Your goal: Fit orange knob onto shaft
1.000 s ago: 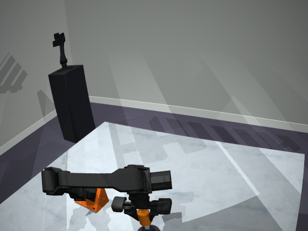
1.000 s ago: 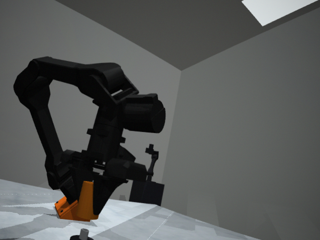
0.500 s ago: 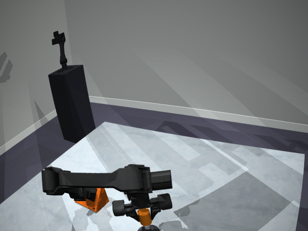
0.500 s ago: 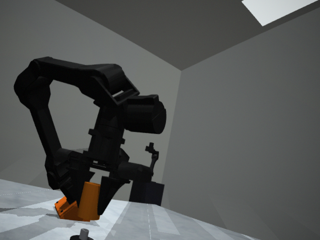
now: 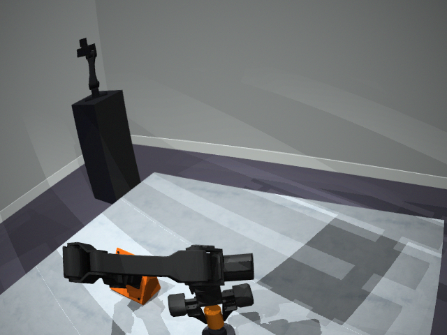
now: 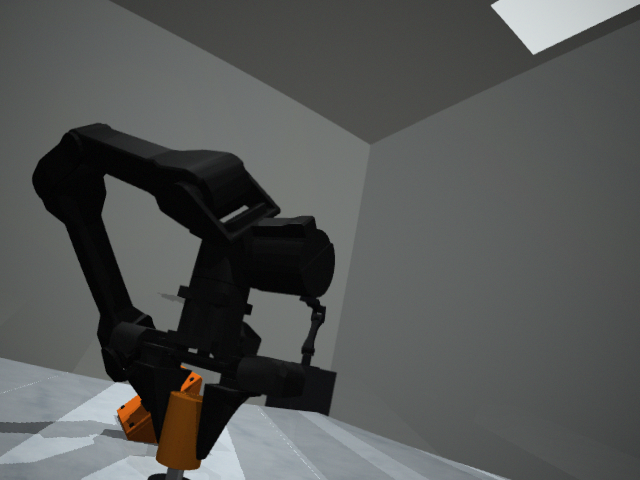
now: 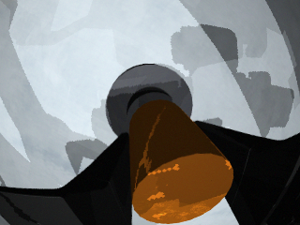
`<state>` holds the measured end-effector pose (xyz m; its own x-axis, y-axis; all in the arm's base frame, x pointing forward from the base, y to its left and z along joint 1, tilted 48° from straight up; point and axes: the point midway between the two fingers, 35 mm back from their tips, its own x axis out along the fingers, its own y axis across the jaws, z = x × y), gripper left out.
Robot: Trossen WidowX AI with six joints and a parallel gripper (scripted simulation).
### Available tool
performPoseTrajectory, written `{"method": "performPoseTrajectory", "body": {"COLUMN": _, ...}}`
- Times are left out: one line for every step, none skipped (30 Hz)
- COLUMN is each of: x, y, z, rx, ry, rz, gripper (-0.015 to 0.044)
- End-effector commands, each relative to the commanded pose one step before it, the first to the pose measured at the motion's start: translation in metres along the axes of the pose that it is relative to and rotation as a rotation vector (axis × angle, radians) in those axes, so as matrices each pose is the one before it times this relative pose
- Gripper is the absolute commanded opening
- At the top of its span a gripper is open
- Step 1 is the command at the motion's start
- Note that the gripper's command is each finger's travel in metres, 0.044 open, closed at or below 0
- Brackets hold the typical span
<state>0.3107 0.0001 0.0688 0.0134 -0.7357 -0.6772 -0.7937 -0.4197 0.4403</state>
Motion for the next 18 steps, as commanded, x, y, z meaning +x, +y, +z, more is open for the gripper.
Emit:
{"method": "performPoseTrajectory", "body": {"x": -0.00179, "y": 0.00001, "z": -0.00193, "rx": 0.0002, "ry": 0.00647, "rz": -0.00083, "gripper": 0.0000}}
{"method": "performPoseTrajectory", "body": {"x": 0.00001, "y": 0.00018, "z": -0.00031, "rx": 0.0000, "ry": 0.00001, "rz": 0.00001, "gripper": 0.0000}}
{"method": "performPoseTrajectory", "body": {"x": 0.00007, "y": 0.00025, "z": -0.00030, "rx": 0.0000, "ry": 0.00002, "rz": 0.00002, "gripper": 0.0000}}
{"method": "performPoseTrajectory", "body": {"x": 0.00011, "y": 0.00016, "z": -0.00018, "rx": 0.0000, "ry": 0.00001, "rz": 0.00001, "gripper": 0.0000}}
{"method": "performPoseTrajectory", "body": {"x": 0.00017, "y": 0.00015, "z": -0.00012, "rx": 0.0000, "ry": 0.00001, "rz": 0.00001, "gripper": 0.0000}}
{"method": "performPoseTrajectory", "body": {"x": 0.00022, "y": 0.00016, "z": -0.00005, "rx": 0.0000, "ry": 0.00001, "rz": 0.00001, "gripper": 0.0000}}
{"method": "performPoseTrajectory", "body": {"x": 0.00024, "y": 0.00014, "z": 0.00006, "rx": 0.0000, "ry": 0.00001, "rz": 0.00001, "gripper": 0.0000}}
{"method": "performPoseTrajectory", "body": {"x": 0.00057, "y": 0.00005, "z": 0.00007, "rx": 0.0000, "ry": 0.00002, "rz": 0.00001, "gripper": 0.0000}}
{"method": "performPoseTrajectory", "body": {"x": 0.00049, "y": 0.00006, "z": 0.00025, "rx": 0.0000, "ry": 0.00001, "rz": 0.00001, "gripper": 0.0000}}
{"method": "performPoseTrajectory", "body": {"x": 0.00015, "y": -0.00001, "z": 0.00029, "rx": 0.0000, "ry": -0.00001, "rz": 0.00000, "gripper": 0.0000}}
{"method": "performPoseTrajectory", "body": {"x": 0.00024, "y": -0.00014, "z": 0.00027, "rx": 0.0000, "ry": 0.00000, "rz": 0.00000, "gripper": 0.0000}}
{"method": "performPoseTrajectory", "body": {"x": 0.00026, "y": -0.00018, "z": 0.00021, "rx": 0.0000, "ry": 0.00000, "rz": -0.00001, "gripper": 0.0000}}
{"method": "performPoseTrajectory", "body": {"x": 0.00024, "y": -0.00013, "z": 0.00014, "rx": 0.0000, "ry": 0.00000, "rz": 0.00000, "gripper": 0.0000}}
{"method": "performPoseTrajectory", "body": {"x": 0.00022, "y": -0.00009, "z": 0.00006, "rx": 0.0000, "ry": 0.00001, "rz": 0.00000, "gripper": 0.0000}}
{"method": "performPoseTrajectory", "body": {"x": 0.00021, "y": -0.00009, "z": 0.00000, "rx": 0.0000, "ry": 0.00001, "rz": 0.00000, "gripper": 0.0000}}
{"method": "performPoseTrajectory", "body": {"x": 0.00022, "y": -0.00010, "z": -0.00001, "rx": 0.0000, "ry": 0.00001, "rz": 0.00000, "gripper": 0.0000}}
{"method": "performPoseTrajectory", "body": {"x": 0.00024, "y": -0.00009, "z": 0.00000, "rx": 0.0000, "ry": 0.00001, "rz": 0.00000, "gripper": 0.0000}}
{"method": "performPoseTrajectory", "body": {"x": 0.00024, "y": -0.00005, "z": -0.00002, "rx": 0.0000, "ry": 0.00001, "rz": 0.00000, "gripper": 0.0000}}
